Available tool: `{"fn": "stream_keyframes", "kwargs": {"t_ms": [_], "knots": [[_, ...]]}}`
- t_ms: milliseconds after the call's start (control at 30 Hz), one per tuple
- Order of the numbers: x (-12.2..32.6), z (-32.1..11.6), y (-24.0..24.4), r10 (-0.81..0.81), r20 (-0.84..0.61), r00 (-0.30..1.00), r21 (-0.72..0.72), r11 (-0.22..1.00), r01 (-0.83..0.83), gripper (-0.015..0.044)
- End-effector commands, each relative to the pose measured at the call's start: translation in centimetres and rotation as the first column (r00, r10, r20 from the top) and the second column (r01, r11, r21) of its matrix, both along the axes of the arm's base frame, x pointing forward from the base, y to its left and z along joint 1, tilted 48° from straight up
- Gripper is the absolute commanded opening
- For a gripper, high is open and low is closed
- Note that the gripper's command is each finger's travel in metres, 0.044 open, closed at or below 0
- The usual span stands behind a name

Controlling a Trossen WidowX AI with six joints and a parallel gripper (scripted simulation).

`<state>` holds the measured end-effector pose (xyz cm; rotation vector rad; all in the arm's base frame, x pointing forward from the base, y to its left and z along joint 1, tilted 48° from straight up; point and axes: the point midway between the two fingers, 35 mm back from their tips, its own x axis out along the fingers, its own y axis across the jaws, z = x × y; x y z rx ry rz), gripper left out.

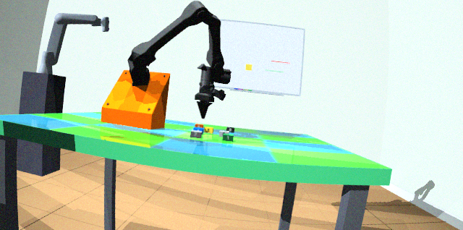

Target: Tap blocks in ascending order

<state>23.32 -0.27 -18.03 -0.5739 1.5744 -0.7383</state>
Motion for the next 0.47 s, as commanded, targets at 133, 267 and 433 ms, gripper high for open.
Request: {"fn": "stream_keyframes", "kwargs": {"t_ms": [133,267,433], "knots": [[1.8,0.9,8.0,0.0,0.006,1.0,0.019,1.0,0.0,0.0204],[1.8,1.4,10.1,-0.006,0.008,1.0,0.015,1.0,0.005,0.0309],[1.8,1.4,10.1,-0.006,0.008,1.0,0.015,1.0,0.005,0.04]]}}
